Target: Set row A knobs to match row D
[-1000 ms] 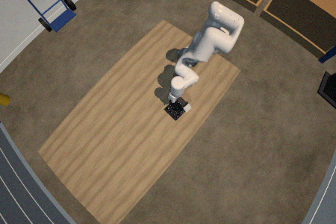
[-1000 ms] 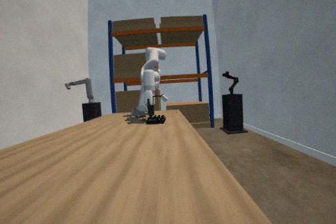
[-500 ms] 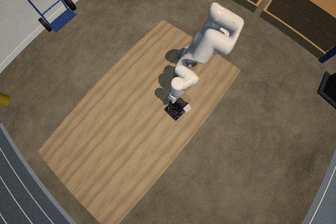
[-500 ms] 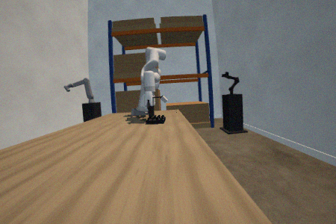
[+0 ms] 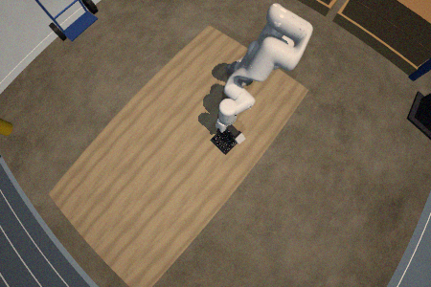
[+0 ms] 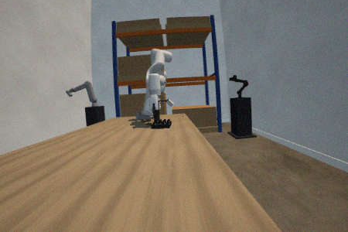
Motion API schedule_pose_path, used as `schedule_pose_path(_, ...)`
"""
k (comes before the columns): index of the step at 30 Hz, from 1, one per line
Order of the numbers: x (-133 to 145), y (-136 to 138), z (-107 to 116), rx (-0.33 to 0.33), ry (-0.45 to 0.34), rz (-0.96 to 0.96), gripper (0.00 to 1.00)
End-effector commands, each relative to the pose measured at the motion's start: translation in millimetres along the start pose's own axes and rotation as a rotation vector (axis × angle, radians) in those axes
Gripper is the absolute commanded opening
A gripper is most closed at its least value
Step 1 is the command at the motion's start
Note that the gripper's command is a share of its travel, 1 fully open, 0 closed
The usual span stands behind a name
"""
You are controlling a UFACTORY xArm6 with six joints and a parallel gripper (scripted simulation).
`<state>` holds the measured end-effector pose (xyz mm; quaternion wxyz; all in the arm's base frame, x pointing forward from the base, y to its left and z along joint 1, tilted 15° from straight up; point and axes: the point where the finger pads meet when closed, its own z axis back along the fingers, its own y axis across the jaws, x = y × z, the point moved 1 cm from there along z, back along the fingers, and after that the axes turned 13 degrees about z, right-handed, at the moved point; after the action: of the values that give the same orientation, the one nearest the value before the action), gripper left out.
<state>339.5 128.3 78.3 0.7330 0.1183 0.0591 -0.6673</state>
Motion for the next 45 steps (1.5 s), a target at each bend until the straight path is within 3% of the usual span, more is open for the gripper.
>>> schedule_pose_path(1, -0.3, 1.2, 0.8, 0.003, 0.0, 0.0, 0.19)
schedule_pose_path(21, -0.3, 1.2, 0.8, 0.003, 0.0, 0.0, 0.19)
schedule_pose_path(22, -0.3, 1.2, 0.8, 0.003, 0.0, 0.0, 0.08)
schedule_pose_path(45, -0.3, 1.2, 0.8, 0.003, 0.0, 0.0, 0.08)
